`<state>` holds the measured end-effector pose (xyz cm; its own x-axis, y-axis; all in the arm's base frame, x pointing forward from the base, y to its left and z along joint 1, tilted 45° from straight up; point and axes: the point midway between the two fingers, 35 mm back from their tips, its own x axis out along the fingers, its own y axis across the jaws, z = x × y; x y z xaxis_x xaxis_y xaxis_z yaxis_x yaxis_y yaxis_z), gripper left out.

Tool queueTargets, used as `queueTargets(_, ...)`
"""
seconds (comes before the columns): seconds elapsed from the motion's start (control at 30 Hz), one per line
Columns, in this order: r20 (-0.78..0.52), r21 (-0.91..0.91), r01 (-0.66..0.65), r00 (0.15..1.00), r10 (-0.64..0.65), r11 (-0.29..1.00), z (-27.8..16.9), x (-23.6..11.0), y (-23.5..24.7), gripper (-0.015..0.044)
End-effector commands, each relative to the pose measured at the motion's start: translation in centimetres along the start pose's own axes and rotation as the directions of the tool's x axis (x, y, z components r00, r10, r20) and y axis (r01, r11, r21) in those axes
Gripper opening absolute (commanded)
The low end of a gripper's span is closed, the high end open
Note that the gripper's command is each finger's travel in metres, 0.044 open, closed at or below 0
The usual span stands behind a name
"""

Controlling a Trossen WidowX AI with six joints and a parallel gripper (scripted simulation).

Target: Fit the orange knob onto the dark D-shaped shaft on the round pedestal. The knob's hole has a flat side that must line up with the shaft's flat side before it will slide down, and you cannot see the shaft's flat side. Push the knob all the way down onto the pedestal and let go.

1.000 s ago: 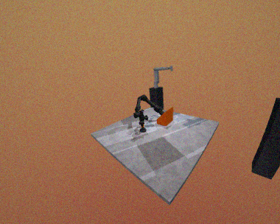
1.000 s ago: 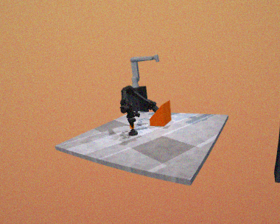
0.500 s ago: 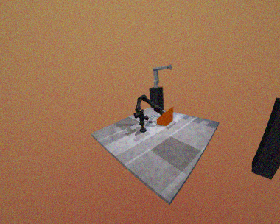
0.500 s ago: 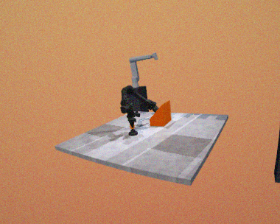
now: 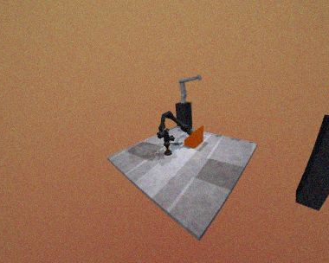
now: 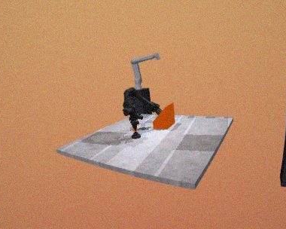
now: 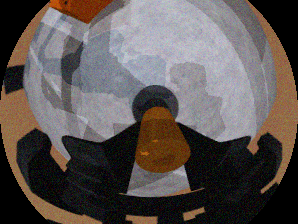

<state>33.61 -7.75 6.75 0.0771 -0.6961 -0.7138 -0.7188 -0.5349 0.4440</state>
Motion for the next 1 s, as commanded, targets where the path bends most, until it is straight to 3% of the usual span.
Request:
queueTargets(0.0,-0.005,-0.072,0.000,1.000,-0.001,0.997,-0.23,-0.19,-0.07,0.0000)
queueTargets(0.13,-0.005,-0.195,0.000,1.000,-0.001,0.981,-0.22,-0.09,-0.09,0.0000)
queueTargets(0.97,-0.005,-0.195,0.000,1.000,0.000,0.981,-0.05,0.26,-0.01,0.0000)
